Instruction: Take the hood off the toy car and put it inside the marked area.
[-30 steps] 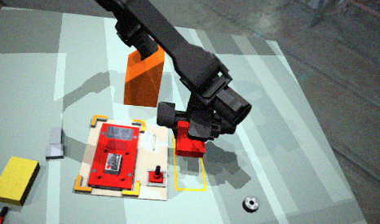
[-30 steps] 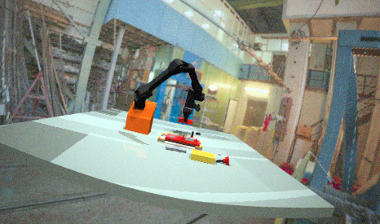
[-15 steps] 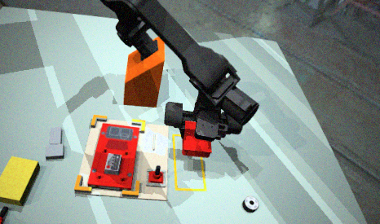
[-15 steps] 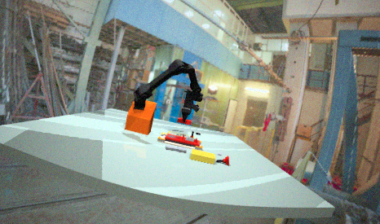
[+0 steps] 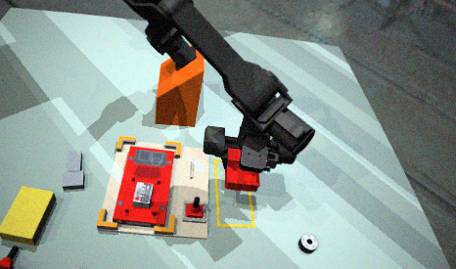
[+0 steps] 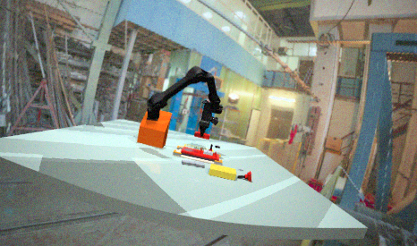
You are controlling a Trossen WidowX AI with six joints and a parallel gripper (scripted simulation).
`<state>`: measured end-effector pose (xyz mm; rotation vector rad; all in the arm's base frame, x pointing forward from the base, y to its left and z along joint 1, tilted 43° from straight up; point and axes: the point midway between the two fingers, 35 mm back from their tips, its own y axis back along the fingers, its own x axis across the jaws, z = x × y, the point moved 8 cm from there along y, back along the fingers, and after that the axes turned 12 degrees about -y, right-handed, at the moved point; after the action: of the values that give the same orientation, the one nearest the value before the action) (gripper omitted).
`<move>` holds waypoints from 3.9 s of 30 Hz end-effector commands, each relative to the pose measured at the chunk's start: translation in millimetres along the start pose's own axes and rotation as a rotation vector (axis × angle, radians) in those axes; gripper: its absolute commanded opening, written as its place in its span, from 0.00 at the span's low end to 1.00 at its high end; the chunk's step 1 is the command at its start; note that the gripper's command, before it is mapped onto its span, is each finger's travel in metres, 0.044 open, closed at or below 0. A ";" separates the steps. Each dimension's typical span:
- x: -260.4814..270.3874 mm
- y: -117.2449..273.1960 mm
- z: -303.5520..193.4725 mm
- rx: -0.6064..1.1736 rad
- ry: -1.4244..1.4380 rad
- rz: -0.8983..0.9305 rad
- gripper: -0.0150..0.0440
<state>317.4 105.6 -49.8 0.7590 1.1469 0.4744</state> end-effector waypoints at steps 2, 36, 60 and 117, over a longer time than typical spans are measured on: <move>-0.2 -4.7 -0.6 -0.002 0.006 -0.002 0.25; -1.0 -37.7 -0.7 -0.003 0.006 -0.004 0.25; -2.5 -57.4 -2.1 -0.004 0.005 -0.007 0.25; -2.1 -67.3 -1.5 -0.001 0.002 -0.006 1.00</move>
<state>311.2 54.2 -103.9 0.7537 1.1544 0.4676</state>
